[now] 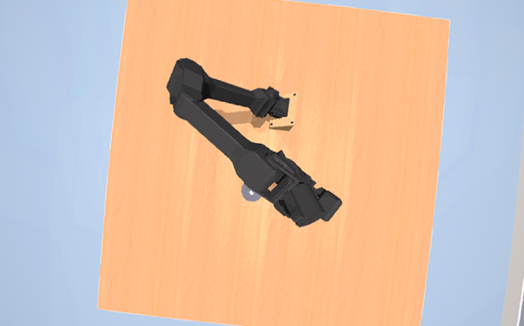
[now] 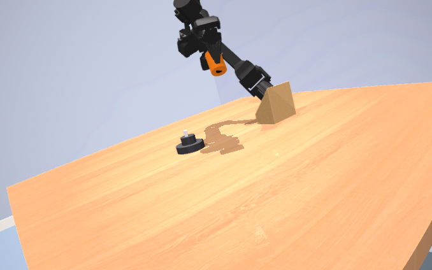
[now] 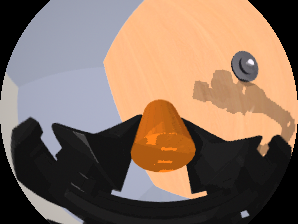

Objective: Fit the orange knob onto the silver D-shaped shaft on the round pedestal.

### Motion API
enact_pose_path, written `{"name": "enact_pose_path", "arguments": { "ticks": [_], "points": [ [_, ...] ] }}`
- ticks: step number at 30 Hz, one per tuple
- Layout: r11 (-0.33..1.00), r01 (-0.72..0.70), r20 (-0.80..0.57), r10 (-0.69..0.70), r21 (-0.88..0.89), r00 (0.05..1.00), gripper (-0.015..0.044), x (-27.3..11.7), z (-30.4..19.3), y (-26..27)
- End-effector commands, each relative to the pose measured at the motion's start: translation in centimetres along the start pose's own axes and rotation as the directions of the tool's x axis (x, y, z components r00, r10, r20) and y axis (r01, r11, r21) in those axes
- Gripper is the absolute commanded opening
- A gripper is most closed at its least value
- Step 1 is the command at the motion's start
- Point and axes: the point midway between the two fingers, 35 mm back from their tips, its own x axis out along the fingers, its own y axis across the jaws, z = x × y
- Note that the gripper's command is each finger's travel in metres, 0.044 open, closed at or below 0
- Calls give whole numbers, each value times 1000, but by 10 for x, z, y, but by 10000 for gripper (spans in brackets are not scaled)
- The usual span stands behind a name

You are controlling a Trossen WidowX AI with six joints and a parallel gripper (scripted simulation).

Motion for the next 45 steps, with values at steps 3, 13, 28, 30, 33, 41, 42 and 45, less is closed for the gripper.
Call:
{"name": "enact_pose_path", "arguments": {
  "ticks": [3,13,28,30,33,41,42,45],
  "points": [
    [990,-143,-1,143,-7,990,0,-15,-3,6],
    [955,-297,3,297,-16,955,0,-32,-7,9],
    [916,-401,1,401,-16,916,0,-31,-7,5],
    [912,-411,1,411,-16,912,0,-30,-7,5],
    [929,-370,0,370,-10,929,0,-27,-7,3],
    [929,-370,0,370,-10,929,0,-27,-7,3],
    [929,-370,0,370,-10,929,0,-27,-7,3],
    [929,-370,0,370,-10,929,0,-27,-7,3]
  ]
}}
